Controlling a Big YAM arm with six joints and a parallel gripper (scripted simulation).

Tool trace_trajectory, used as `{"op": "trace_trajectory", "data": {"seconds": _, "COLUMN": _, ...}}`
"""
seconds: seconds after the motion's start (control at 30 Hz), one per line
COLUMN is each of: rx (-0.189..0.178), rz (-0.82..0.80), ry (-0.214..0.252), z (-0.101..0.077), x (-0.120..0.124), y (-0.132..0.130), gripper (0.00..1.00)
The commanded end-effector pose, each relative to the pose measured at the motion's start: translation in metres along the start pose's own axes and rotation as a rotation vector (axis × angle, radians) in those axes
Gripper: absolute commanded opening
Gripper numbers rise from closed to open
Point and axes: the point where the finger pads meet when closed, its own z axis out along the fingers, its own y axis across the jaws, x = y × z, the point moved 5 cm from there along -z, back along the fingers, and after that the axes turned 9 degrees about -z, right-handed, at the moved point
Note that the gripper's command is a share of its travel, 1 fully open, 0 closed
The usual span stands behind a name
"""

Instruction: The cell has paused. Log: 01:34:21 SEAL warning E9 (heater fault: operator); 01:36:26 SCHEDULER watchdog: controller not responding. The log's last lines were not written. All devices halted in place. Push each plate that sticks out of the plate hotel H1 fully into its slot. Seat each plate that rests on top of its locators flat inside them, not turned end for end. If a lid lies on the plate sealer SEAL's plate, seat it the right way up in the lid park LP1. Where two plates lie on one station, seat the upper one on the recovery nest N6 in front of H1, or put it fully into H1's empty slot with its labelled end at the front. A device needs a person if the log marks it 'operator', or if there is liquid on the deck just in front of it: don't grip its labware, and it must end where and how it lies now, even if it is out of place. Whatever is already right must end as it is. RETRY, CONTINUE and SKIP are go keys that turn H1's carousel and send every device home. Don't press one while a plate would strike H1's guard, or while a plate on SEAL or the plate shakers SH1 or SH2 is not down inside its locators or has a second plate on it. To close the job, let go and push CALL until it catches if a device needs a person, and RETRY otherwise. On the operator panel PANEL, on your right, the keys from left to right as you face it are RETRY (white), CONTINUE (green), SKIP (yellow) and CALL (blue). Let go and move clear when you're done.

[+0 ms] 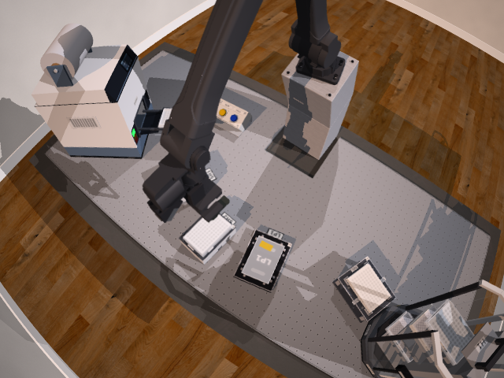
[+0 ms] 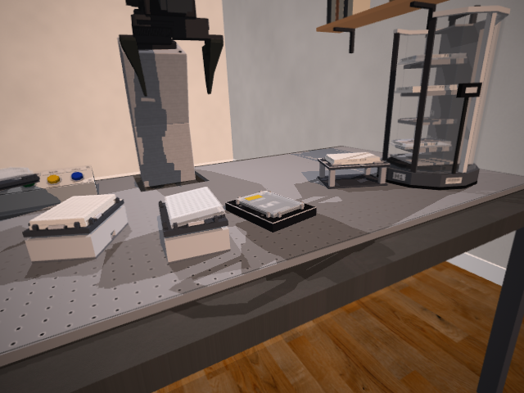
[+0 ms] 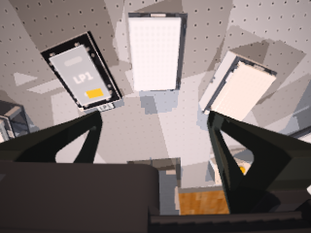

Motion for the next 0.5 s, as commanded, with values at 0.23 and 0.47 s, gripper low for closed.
{"op": "trace_trajectory", "data": {"seconds": 0.23, "rx": 0.006, "rz": 0.004, "ry": -0.039, "z": 0.046, "x": -0.019, "y": 0.000, "gripper": 1.00}}
{"op": "trace_trajectory", "data": {"seconds": 0.47, "rx": 0.005, "rz": 0.003, "ry": -0.036, "z": 0.072, "x": -0.018, "y": 0.000, "gripper": 1.00}}
